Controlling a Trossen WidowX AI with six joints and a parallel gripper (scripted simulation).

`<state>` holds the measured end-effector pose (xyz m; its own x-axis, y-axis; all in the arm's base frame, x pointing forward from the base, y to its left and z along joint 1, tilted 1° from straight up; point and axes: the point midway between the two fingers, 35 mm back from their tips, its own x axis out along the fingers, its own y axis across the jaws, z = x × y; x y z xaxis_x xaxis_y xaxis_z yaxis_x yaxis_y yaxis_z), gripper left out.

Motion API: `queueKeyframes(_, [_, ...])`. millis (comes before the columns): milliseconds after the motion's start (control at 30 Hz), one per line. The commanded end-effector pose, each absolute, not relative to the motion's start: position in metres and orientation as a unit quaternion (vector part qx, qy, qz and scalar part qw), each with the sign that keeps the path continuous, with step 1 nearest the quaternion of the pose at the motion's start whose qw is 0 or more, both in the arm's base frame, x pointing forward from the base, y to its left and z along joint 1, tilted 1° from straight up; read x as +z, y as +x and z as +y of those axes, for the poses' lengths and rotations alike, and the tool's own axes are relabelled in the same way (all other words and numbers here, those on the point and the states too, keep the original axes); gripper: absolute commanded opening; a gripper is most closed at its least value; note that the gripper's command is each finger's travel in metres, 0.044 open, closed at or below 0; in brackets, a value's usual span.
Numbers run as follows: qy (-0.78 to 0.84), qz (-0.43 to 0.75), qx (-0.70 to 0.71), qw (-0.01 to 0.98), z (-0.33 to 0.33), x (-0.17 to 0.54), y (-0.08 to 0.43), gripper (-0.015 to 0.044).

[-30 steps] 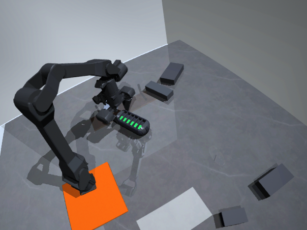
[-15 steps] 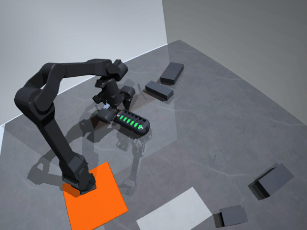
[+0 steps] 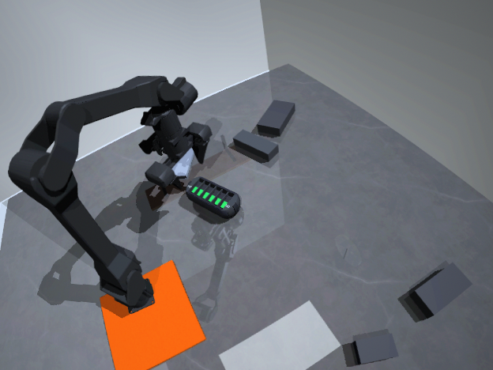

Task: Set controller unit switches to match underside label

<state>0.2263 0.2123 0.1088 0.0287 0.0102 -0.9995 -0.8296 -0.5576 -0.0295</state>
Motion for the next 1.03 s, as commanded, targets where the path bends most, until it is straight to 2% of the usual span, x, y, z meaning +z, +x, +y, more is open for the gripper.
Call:
queueKeyframes(0, [-0.631,0.323,0.618,0.338,0.212,0.111,0.226,0.0440])
queueKeyframes(100, [-0.631,0.323,0.618,0.338,0.212,0.111,0.226,0.0440])
queueKeyframes(367, [-0.630,0.327,0.618,0.338,0.210,0.186,0.223,0.0230])
queueKeyframes(667, [-0.630,0.327,0.618,0.338,0.210,0.188,0.222,0.0000])
queueKeyframes(1000, [-0.630,0.327,0.618,0.338,0.210,0.188,0.222,0.0000])
